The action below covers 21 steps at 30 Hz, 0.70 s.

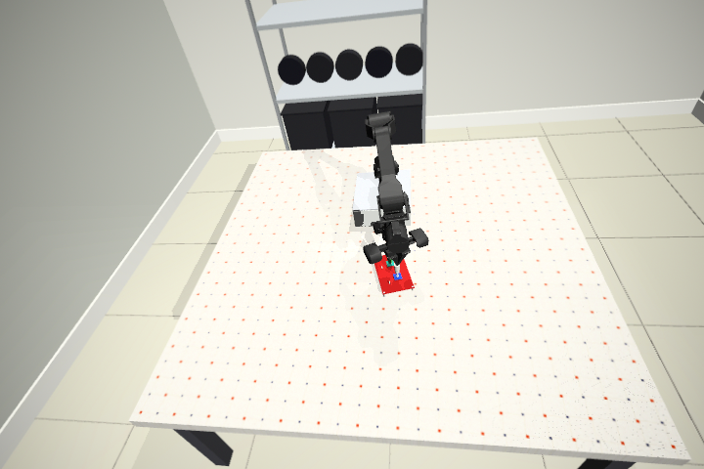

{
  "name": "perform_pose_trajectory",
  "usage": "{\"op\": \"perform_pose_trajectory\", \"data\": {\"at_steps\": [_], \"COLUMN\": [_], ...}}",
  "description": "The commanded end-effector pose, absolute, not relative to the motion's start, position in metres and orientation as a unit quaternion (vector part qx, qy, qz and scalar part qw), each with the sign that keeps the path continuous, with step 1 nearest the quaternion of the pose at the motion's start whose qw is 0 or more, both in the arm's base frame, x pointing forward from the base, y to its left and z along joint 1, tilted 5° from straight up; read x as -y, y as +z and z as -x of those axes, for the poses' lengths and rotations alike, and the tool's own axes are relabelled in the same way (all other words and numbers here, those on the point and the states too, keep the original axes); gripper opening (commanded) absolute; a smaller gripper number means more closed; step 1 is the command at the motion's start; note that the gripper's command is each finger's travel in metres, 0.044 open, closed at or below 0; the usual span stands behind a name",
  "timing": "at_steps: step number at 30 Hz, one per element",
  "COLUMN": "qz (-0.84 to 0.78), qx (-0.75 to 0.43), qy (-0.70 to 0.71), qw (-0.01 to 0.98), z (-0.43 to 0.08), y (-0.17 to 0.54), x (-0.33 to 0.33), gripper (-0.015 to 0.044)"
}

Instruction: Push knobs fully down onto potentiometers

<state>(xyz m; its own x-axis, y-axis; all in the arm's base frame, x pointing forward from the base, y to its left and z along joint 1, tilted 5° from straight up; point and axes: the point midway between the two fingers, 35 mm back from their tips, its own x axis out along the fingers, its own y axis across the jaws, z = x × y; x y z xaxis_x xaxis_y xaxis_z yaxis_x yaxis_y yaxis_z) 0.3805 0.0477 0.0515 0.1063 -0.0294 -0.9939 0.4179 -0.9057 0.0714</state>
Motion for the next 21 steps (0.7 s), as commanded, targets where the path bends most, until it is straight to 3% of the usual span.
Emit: {"op": "perform_pose_trajectory", "data": {"at_steps": [1,21], "qz": [-0.723,-0.723], "qx": [-0.132,-0.132], "qy": [-0.656,-0.656], "qw": [0.171,0.171], "z": [-0.3822,-0.3828], "y": [0.0424,0.0359], "x": [-0.0468,-0.0466], "gripper": [0.0,0.0]}}
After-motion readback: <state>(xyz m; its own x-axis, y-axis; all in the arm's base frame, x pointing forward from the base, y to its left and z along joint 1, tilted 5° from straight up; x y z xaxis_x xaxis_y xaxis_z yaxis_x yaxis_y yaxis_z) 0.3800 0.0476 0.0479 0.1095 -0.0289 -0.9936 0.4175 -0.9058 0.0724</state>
